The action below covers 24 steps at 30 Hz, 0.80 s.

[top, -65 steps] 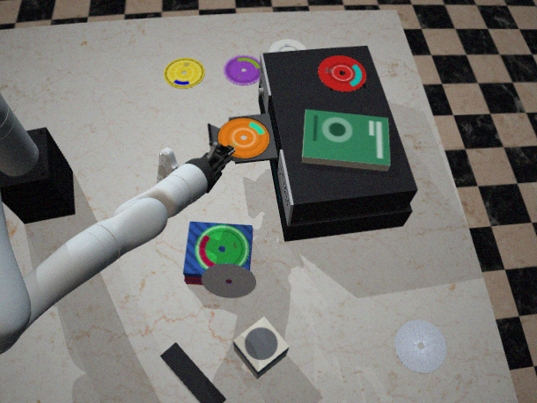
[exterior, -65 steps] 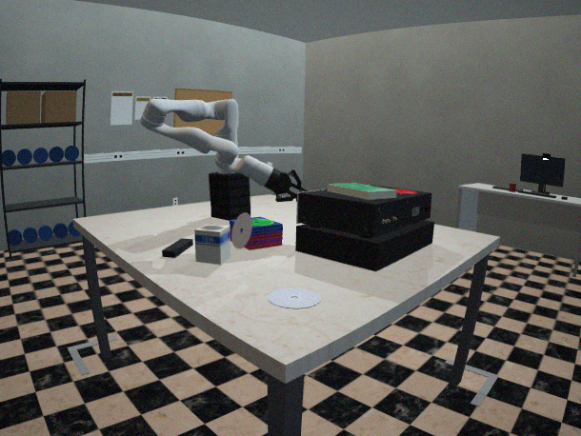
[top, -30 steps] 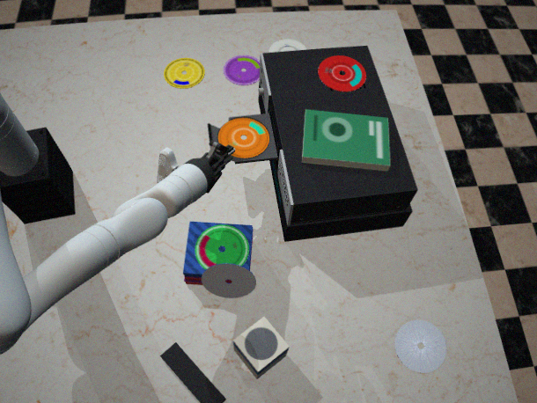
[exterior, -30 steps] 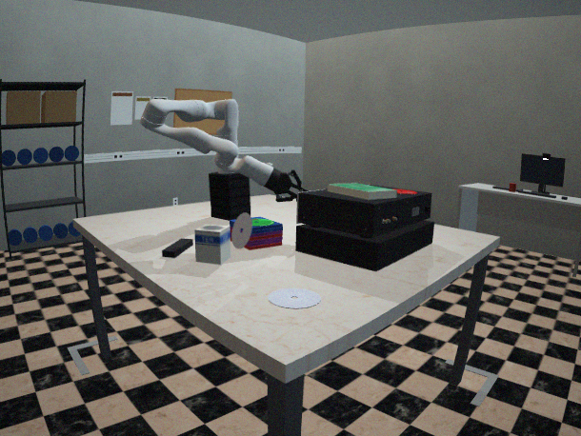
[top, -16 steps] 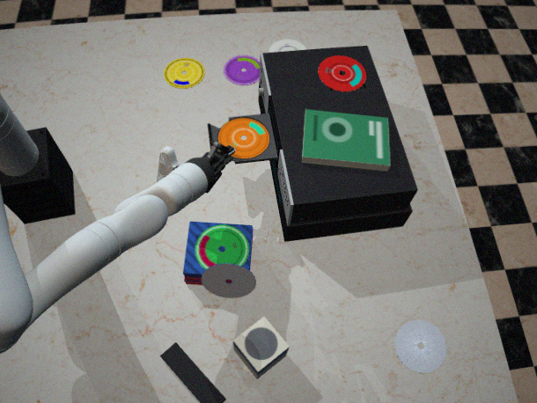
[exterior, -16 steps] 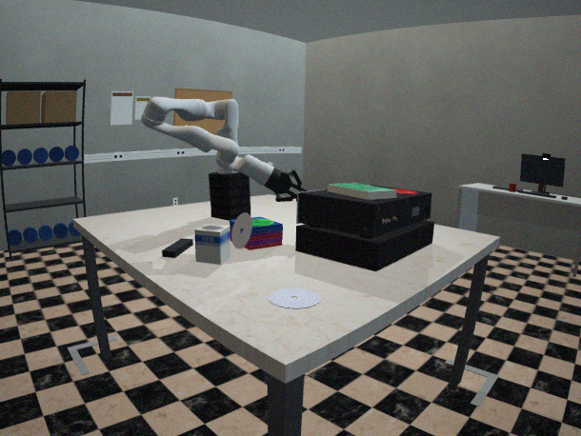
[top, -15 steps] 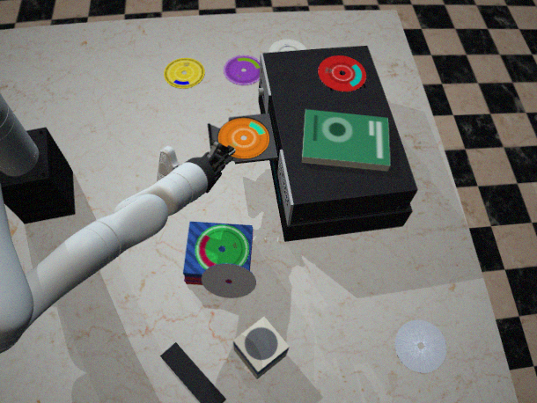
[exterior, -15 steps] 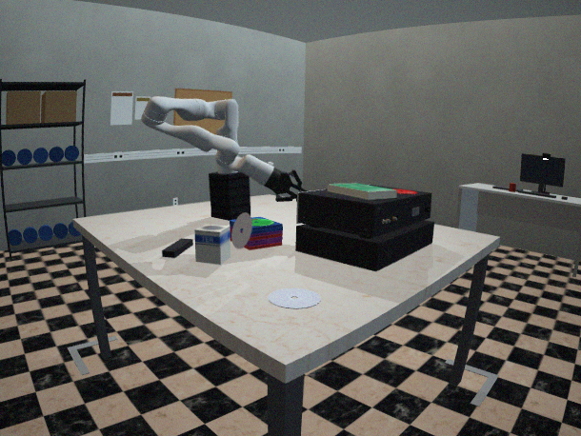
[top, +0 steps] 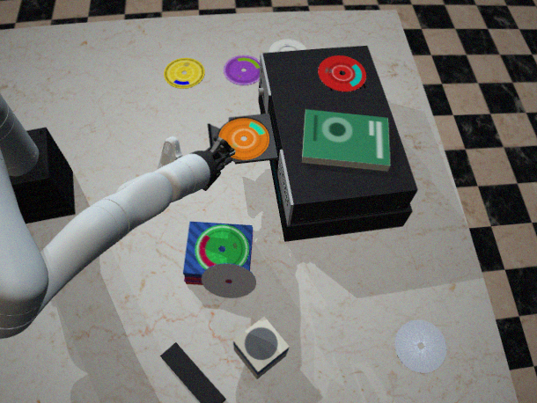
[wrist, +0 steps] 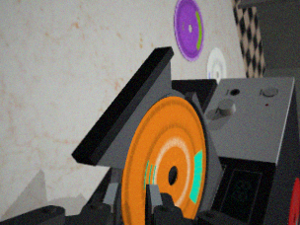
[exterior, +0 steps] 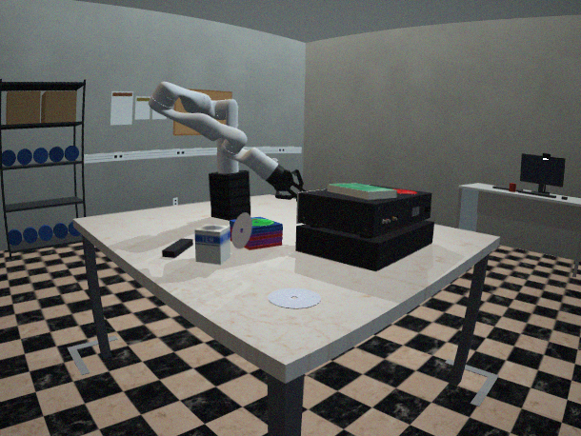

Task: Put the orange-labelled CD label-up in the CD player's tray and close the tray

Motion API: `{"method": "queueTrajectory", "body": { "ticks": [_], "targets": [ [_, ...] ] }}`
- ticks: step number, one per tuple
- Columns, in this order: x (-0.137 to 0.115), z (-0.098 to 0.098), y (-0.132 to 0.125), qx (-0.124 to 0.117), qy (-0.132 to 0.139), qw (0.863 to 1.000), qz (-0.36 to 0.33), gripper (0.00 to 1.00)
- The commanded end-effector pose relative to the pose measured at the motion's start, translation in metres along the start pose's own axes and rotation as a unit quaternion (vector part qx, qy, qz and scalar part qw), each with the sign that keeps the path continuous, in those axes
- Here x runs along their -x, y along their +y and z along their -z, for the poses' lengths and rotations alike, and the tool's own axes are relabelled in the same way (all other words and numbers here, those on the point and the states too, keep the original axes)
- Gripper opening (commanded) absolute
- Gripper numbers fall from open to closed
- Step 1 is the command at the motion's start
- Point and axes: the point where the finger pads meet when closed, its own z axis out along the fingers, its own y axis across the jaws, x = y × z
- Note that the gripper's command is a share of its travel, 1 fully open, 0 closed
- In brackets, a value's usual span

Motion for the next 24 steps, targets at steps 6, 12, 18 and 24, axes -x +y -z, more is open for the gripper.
{"method": "queueTrajectory", "body": {
  "ticks": [6, 12, 18, 24],
  "targets": [
    [-0.0010, -0.0012, 0.0094, -0.069, 0.004, 0.997, 0.019, 0.24],
    [-0.0010, -0.0023, 0.0111, -0.117, 0.003, 0.993, 0.020, 0.24],
    [-0.0012, -0.0033, 0.0122, -0.155, 0.002, 0.988, 0.020, 0.24],
    [-0.0012, -0.0038, 0.0128, -0.174, 0.002, 0.985, 0.020, 0.24]
  ]
}}
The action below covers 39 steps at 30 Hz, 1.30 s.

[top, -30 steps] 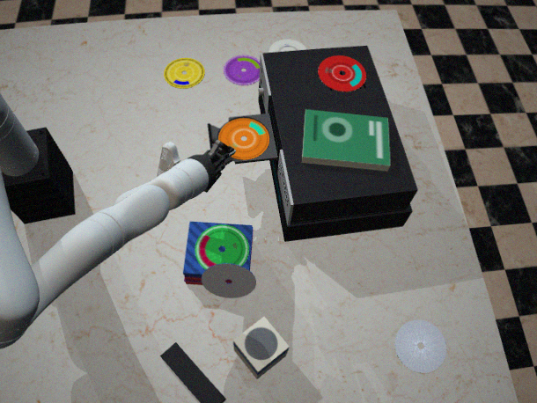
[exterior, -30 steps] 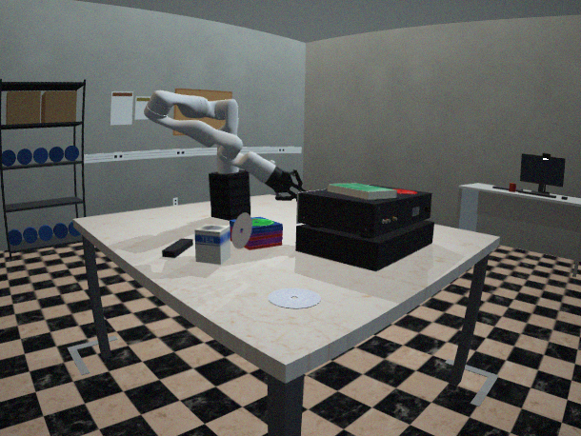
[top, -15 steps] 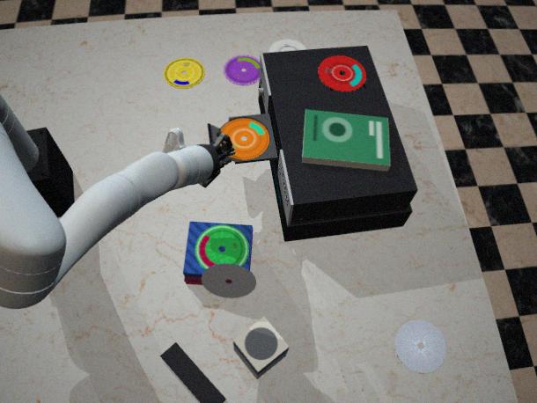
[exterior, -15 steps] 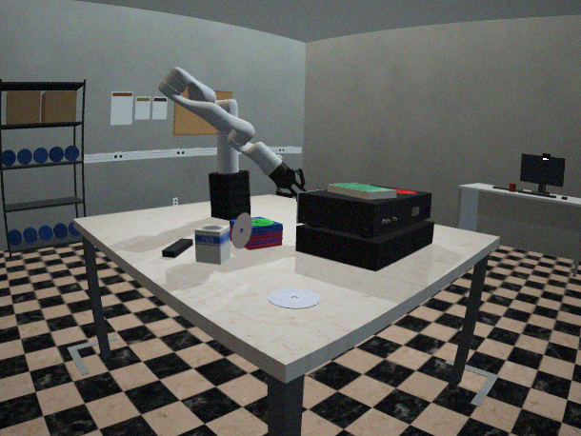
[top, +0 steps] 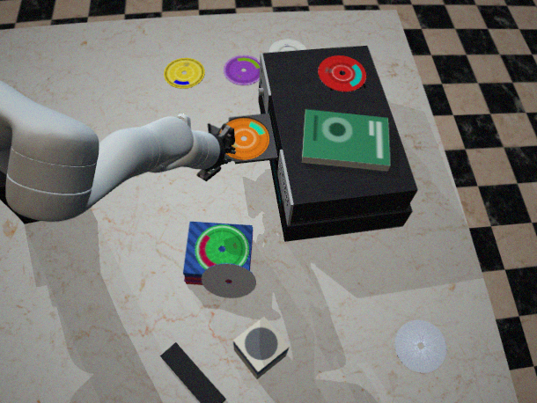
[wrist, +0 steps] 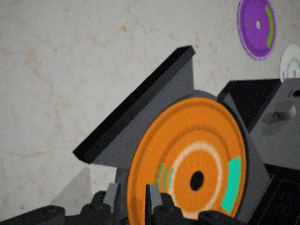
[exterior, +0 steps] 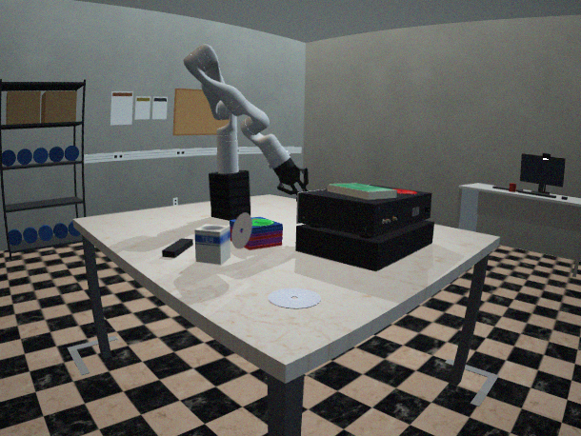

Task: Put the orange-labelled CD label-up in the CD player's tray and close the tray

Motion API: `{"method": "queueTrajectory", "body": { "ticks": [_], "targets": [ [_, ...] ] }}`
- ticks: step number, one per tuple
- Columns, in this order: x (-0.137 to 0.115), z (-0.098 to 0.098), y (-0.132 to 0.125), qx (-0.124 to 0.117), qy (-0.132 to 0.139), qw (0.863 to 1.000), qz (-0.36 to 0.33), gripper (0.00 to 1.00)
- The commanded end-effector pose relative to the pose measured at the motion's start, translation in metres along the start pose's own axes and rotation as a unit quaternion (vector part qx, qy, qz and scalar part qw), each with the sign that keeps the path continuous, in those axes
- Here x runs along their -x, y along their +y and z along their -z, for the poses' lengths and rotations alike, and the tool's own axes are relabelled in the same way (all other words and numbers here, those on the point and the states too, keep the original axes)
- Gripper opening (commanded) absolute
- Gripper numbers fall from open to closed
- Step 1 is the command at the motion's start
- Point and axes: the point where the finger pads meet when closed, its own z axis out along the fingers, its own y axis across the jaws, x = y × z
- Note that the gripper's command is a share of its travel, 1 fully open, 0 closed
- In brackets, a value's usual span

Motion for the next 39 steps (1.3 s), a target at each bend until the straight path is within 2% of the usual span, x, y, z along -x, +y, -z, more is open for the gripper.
{"method": "queueTrajectory", "body": {
  "ticks": [1, 12, 39],
  "targets": [
    [-0.0005, -0.0002, 0.0095, -0.023, 0.004, 1.000, 0.018, 0.24],
    [-0.0004, -0.0005, 0.0105, -0.045, 0.003, 0.999, 0.018, 0.24],
    [-0.0004, -0.0005, 0.0106, -0.047, 0.003, 0.999, 0.018, 0.24]
  ]
}}
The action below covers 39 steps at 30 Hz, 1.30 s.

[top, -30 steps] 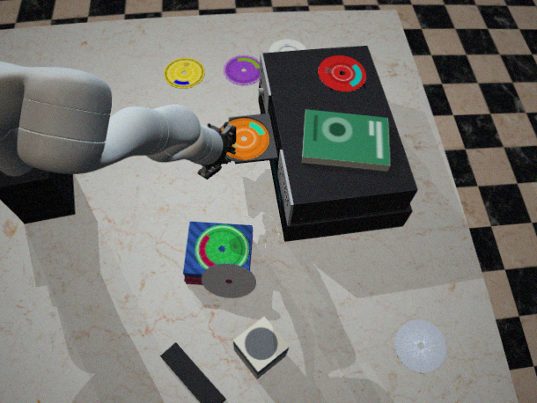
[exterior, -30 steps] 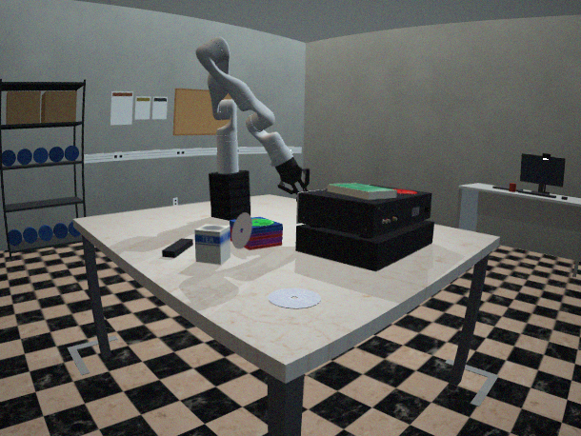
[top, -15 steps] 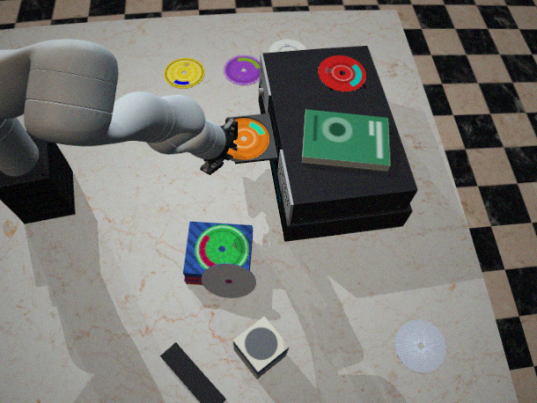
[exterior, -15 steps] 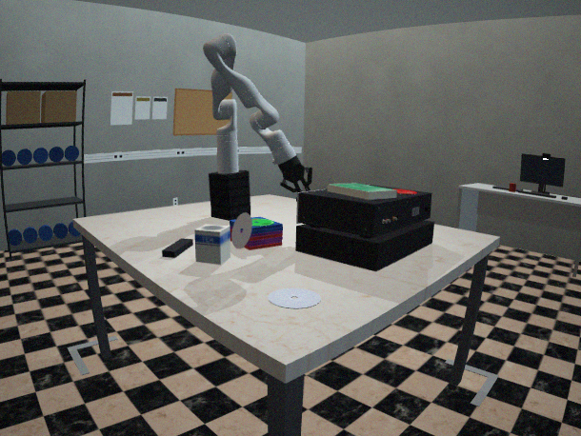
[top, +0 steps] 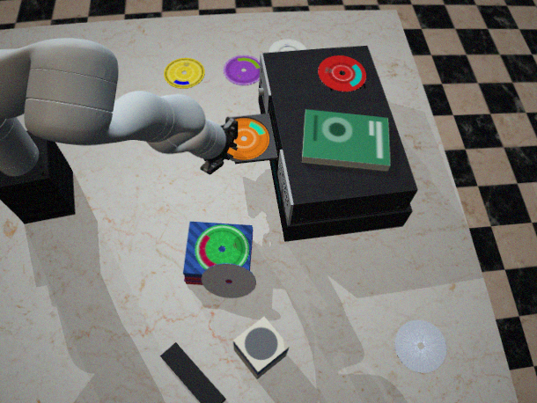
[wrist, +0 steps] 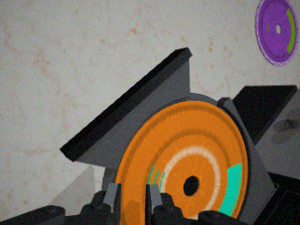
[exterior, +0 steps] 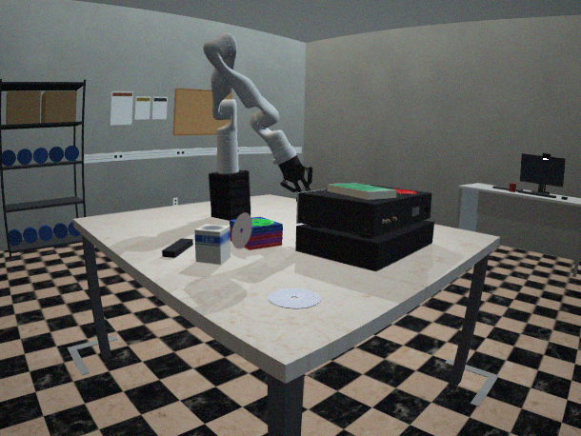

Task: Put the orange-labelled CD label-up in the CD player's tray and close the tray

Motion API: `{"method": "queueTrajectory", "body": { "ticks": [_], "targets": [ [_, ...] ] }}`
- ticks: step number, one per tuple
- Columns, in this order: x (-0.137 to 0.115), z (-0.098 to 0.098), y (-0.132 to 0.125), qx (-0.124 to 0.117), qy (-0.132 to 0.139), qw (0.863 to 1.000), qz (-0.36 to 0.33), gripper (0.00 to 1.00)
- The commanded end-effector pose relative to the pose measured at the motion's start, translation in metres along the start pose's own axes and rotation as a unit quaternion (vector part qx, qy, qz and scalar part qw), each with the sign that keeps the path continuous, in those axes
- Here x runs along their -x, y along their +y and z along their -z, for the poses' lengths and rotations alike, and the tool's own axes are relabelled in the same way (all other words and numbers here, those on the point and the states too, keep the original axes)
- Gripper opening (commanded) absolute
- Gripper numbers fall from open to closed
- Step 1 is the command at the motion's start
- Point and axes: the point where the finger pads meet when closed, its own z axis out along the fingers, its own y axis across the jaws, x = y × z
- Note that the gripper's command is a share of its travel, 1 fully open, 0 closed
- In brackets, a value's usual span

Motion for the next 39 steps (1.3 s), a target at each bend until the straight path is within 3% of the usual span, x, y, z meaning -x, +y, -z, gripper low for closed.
{"method": "queueTrajectory", "body": {
  "ticks": [1, 18, 31, 39],
  "targets": [
    [0.000, 0.000, 0.001, 0.000, -0.001, 1.000, 0.000, 0.24],
    [0.000, 0.002, 0.001, 0.000, -0.001, 1.000, 0.000, 0.24],
    [0.000, 0.033, 0.001, 0.000, -0.001, 1.000, 0.000, 0.24],
    [0.000, 0.038, 0.002, 0.000, -0.001, 1.000, 0.000, 0.24]
  ]
}}
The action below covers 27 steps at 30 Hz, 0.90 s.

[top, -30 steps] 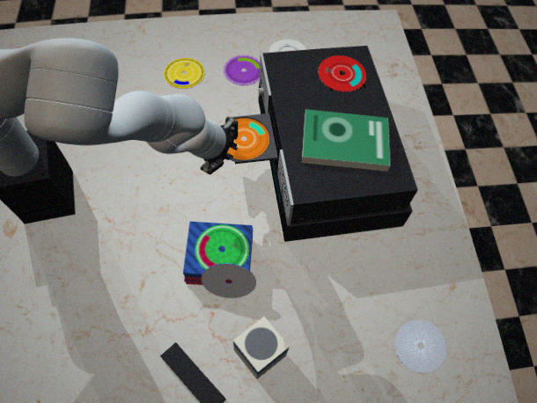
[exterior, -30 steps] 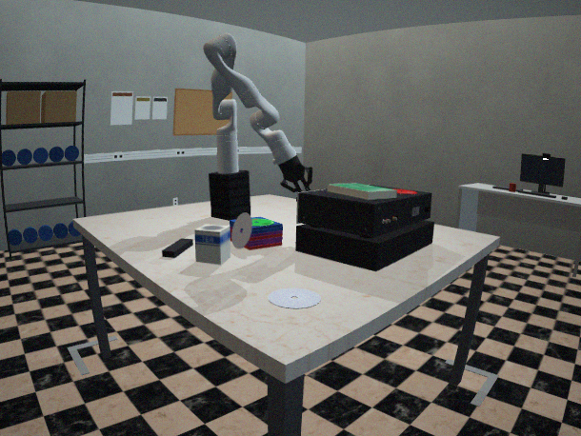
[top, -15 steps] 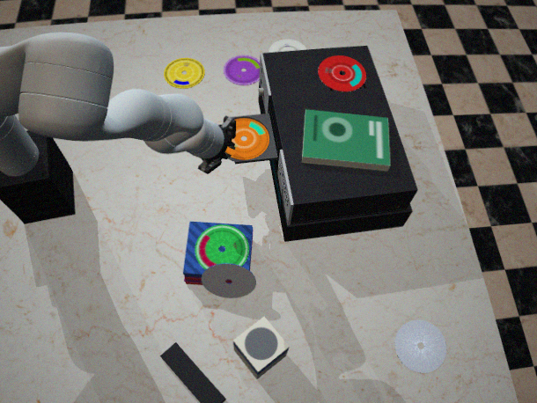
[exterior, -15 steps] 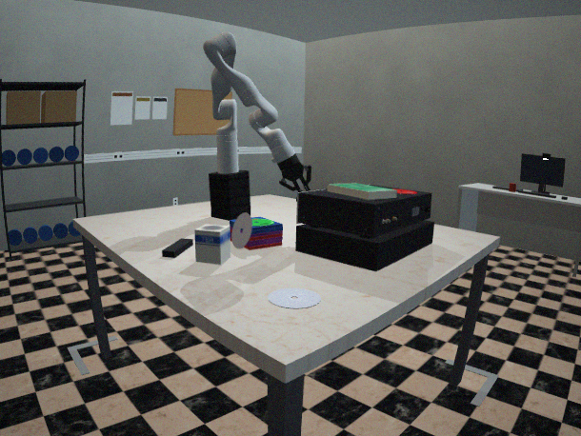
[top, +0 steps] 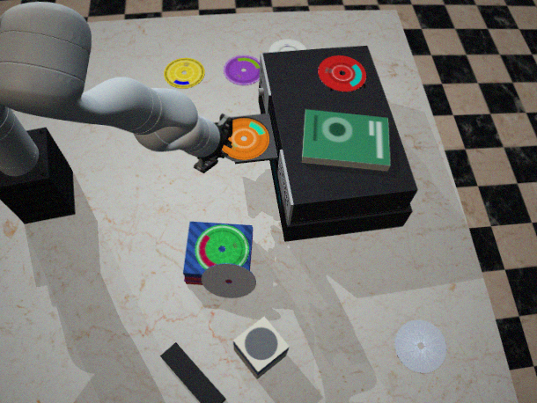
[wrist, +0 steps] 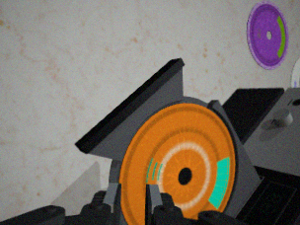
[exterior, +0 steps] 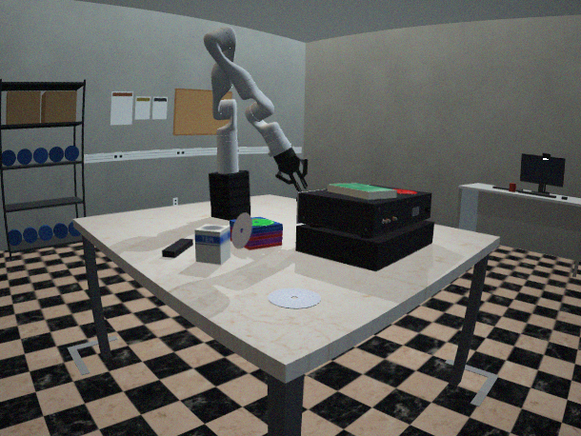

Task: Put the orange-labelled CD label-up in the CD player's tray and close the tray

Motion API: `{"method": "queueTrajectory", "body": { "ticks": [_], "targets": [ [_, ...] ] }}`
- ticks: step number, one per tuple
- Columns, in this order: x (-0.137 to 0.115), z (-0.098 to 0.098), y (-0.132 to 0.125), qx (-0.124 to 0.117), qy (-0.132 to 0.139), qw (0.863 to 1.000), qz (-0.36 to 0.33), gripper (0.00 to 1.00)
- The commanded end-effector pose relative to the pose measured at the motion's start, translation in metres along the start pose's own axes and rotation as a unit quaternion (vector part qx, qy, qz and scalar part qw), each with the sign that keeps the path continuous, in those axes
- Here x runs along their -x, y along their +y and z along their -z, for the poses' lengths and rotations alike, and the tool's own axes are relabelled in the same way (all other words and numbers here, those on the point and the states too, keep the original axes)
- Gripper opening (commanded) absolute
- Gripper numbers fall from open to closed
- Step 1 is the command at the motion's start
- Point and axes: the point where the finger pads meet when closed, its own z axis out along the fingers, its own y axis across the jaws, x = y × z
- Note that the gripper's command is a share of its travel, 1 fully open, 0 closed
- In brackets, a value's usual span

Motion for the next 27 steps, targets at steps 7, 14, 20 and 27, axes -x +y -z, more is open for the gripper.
{"method": "queueTrajectory", "body": {
  "ticks": [7, 14, 20, 27],
  "targets": [
    [0.002, 0.022, 0.013, 0.000, -0.003, 1.000, 0.003, 0.24],
    [0.002, 0.057, 0.034, 0.000, -0.003, 1.000, 0.003, 0.24],
    [0.002, 0.070, 0.041, 0.000, -0.003, 1.000, 0.003, 0.24],
    [0.002, 0.071, 0.042, 0.000, -0.003, 1.000, 0.003, 0.24]
  ]
}}
